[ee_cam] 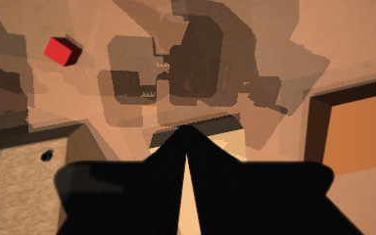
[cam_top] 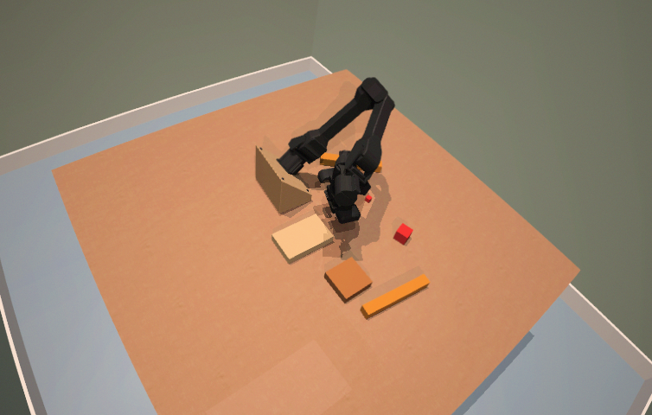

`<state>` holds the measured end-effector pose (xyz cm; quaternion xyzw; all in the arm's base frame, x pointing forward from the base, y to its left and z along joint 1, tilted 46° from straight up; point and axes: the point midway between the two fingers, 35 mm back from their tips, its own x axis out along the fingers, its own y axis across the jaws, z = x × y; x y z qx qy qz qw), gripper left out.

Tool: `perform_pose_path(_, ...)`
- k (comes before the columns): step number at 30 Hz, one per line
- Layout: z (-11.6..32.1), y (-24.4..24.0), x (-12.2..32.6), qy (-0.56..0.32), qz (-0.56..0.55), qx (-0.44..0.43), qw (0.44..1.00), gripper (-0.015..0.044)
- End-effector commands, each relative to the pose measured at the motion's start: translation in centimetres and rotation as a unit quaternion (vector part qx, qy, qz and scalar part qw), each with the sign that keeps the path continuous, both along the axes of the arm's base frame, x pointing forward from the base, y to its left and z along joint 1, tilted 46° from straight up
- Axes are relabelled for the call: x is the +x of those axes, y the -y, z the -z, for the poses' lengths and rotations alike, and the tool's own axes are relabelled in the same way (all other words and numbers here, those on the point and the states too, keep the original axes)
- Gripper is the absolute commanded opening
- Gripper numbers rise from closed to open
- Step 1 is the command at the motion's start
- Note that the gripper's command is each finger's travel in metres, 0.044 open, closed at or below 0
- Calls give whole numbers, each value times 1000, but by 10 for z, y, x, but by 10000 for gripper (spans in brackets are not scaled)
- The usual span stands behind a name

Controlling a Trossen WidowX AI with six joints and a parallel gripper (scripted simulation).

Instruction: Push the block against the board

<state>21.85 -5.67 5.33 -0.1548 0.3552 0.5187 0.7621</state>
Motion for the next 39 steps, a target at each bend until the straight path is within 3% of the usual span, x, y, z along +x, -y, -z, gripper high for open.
perform_pose_path(1, 11, 7, -8, -50, 45, 13, 998, 0)
perform_pose_path(17, 48, 38, -40, -231, 233, 59, 943, 0)
perform_pose_path(39, 85, 57, -85, -420, 428, 125, 790, 0)
